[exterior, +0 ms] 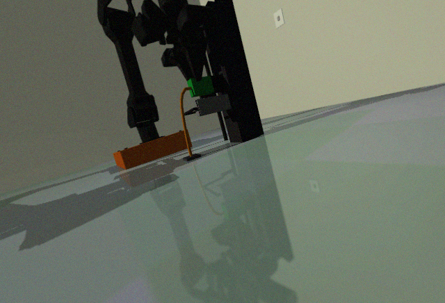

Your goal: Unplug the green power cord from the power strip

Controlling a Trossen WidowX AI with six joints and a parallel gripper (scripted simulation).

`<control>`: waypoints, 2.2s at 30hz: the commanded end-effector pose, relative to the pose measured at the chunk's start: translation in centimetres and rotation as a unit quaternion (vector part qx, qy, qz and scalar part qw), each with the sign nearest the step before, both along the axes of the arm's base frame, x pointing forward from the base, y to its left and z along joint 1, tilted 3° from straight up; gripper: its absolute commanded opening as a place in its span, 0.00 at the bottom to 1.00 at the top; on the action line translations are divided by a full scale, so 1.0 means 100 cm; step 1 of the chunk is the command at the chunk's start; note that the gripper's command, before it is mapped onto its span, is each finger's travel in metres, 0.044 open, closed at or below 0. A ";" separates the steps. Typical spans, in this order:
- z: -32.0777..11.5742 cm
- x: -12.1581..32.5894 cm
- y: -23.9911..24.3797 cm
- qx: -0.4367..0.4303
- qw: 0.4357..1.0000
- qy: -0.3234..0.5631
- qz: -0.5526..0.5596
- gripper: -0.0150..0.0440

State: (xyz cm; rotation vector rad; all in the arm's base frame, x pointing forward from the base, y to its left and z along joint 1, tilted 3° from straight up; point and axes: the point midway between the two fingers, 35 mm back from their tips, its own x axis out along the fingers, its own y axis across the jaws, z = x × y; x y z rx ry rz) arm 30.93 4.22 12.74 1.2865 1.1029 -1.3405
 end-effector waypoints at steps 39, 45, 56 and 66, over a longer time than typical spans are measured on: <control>0.001 -0.004 -0.040 -0.002 1.000 0.001 -0.001 0.25; 0.001 -0.006 -0.050 -0.003 1.000 0.001 -0.001 0.25; 0.000 -0.011 -0.068 -0.004 1.000 0.002 -0.002 0.25; 0.001 -0.008 -0.045 0.009 1.000 -0.001 0.022 0.53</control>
